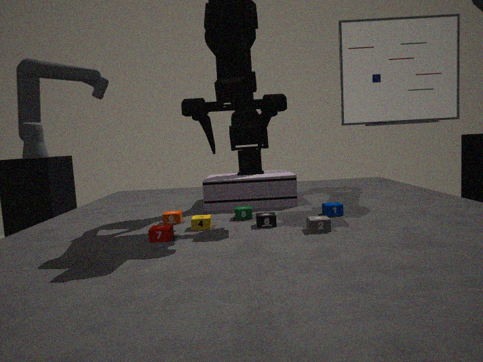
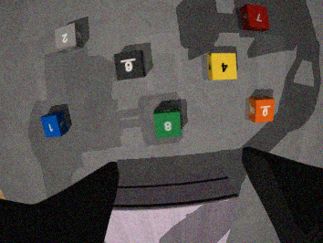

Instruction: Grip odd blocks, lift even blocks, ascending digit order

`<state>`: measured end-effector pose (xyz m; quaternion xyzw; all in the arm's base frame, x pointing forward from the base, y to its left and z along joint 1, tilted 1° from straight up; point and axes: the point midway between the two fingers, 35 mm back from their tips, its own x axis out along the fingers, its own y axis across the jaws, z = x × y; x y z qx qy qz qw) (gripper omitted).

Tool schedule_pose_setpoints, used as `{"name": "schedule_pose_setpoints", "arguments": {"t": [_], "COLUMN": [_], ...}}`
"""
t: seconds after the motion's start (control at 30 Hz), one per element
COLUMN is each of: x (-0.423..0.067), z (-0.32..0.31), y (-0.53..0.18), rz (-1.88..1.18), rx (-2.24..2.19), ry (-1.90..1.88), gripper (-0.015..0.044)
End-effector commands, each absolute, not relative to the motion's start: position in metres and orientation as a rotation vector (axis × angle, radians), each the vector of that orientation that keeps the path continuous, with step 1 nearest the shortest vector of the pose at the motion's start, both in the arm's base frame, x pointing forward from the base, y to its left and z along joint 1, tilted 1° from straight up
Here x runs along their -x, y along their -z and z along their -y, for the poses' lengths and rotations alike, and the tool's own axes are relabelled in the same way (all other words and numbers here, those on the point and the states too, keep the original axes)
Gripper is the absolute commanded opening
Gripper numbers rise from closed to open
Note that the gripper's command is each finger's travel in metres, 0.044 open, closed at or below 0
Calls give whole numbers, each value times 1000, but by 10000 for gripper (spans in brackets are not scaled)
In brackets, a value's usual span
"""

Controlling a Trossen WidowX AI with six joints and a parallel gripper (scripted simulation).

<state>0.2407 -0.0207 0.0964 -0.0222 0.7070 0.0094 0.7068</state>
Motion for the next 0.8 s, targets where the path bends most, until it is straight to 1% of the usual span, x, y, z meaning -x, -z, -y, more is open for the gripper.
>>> {"name": "schedule_pose_setpoints", "arguments": {"t": [0.0, 0.53, 0.7, 0.77], "x": [-237, -239, -289, -296], "z": [19, 18, -23, -30], "y": [-96, -96, -97, -96], "rz": [-1566, -1565, -1562, -1561], "rx": [40, 40, 37, 37], "ry": [-12, -12, -15, -15], "gripper": [400, 400, 400, 400]}}
